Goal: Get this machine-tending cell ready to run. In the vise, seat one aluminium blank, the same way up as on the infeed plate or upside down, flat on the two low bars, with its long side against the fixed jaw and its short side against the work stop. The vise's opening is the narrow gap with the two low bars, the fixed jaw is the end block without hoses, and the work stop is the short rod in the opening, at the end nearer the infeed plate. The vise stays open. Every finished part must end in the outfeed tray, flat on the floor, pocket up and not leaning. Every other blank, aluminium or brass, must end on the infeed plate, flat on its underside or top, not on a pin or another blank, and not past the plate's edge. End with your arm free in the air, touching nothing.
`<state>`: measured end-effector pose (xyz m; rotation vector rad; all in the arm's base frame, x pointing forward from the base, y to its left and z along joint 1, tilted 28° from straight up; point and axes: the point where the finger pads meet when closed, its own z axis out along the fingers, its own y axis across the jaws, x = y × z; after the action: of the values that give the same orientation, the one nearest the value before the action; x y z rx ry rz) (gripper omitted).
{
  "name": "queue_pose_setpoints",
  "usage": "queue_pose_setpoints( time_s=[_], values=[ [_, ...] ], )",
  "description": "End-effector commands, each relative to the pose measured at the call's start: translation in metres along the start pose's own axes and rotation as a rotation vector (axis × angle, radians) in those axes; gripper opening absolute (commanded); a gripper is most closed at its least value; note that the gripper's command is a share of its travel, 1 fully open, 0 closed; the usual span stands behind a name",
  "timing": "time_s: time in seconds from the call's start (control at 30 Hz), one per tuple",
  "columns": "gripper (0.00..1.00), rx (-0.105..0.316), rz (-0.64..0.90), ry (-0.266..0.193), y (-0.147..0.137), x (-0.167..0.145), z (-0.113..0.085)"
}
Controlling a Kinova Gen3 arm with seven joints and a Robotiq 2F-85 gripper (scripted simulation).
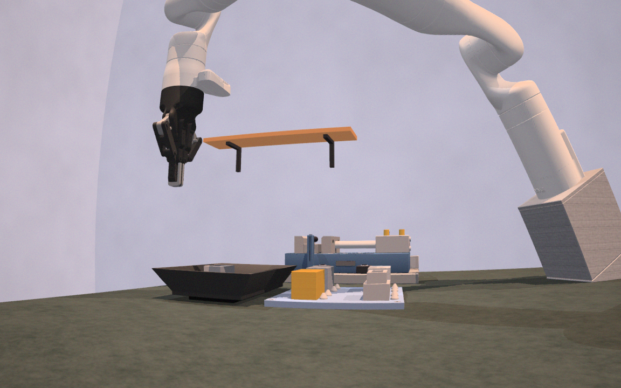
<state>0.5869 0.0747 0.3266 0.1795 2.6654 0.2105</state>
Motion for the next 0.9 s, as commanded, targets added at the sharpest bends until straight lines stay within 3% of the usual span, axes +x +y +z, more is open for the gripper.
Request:
queue_pose_setpoints(
  time_s=[0.0,0.87],
  values=[
    [0.0,0.002,0.0,0.002,-0.001,0.001,0.005],
    [0.0,0.002,0.0,0.002,-0.001,0.0,0.044]
  ],
)
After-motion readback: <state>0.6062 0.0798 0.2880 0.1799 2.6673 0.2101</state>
